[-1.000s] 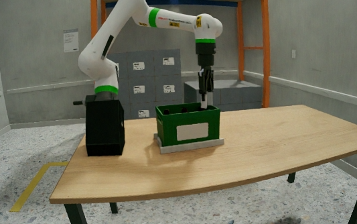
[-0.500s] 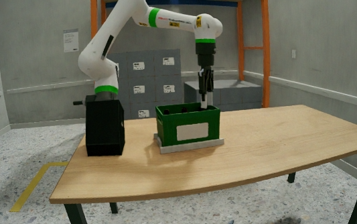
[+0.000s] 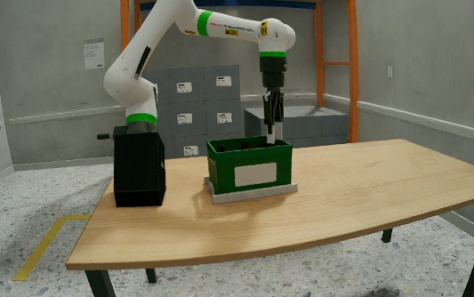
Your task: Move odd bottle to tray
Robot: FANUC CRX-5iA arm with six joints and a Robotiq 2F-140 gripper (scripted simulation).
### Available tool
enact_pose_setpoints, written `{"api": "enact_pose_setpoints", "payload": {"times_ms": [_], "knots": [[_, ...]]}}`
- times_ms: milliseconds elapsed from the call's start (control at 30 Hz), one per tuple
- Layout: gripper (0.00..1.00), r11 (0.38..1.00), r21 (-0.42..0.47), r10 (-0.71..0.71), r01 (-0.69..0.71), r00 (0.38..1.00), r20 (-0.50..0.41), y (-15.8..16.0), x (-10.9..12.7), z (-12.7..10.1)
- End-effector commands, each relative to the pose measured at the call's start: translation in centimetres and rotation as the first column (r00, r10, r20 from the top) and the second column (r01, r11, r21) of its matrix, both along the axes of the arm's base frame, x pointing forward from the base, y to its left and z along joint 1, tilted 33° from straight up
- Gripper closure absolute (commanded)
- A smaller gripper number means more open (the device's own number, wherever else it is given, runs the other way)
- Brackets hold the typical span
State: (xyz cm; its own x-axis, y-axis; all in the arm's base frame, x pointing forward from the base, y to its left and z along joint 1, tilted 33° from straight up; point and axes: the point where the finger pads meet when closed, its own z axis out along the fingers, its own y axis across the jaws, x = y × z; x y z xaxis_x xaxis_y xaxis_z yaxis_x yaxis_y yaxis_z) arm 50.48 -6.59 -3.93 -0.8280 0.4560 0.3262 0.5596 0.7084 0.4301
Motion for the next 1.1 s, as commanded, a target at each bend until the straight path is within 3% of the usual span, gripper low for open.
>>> {"api": "enact_pose_setpoints", "payload": {"times_ms": [0,1067], "knots": [[0.56,1.000,-0.001,0.000,0.000,1.000,0.001,-0.1,0.0,0.1],[0.56,1.000,-0.001,0.000,0.000,1.000,0.001,0.6,0.0,-1.0]]}}
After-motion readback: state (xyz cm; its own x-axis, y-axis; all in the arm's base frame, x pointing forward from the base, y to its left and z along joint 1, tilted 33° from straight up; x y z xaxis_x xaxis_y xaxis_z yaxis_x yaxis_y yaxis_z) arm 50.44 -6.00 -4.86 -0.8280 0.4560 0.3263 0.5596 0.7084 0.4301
